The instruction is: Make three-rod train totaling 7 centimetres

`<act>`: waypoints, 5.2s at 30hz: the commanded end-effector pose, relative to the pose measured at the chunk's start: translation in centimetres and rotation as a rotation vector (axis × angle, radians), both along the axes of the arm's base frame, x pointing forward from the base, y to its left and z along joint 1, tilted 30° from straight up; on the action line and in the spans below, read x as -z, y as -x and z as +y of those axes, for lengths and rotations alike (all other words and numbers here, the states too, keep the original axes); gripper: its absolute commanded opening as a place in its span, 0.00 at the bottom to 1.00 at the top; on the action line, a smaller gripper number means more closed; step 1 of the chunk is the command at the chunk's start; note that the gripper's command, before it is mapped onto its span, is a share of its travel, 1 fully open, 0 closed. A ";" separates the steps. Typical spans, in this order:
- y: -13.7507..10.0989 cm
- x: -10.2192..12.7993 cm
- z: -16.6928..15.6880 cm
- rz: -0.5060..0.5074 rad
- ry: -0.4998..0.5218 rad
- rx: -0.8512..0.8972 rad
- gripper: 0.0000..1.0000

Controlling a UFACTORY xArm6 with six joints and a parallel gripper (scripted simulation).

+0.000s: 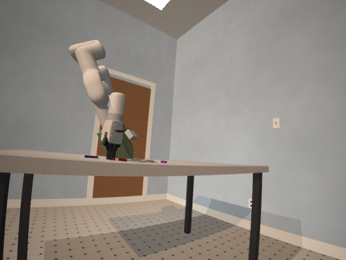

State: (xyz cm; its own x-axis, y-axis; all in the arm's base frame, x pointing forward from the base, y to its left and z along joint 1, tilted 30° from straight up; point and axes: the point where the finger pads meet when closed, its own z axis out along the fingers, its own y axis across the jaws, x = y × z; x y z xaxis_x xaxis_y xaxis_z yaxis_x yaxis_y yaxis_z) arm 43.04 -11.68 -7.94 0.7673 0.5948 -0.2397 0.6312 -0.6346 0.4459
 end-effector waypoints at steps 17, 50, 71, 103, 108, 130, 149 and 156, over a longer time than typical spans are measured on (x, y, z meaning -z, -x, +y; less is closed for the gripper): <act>-0.1 -0.1 0.0 -0.003 0.000 -0.001 0.04; 1.0 -8.3 4.7 -0.003 0.000 -0.001 0.04; -2.0 -6.3 10.1 -0.049 -0.014 0.075 0.04; -3.9 3.3 27.5 -0.170 -0.041 0.290 0.04; -3.4 4.7 29.6 -0.183 -0.042 0.315 0.04; -3.6 6.1 28.8 -0.183 -0.042 0.315 0.04; -4.4 11.8 25.6 -0.183 -0.042 0.315 0.04; -4.4 12.3 25.3 -0.183 -0.042 0.315 0.04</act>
State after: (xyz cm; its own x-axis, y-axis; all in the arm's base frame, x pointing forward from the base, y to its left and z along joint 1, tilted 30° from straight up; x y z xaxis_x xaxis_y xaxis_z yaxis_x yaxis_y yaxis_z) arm 47.19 13.72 -19.77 0.9426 0.3275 -0.0658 0.3148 -0.8049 0.5030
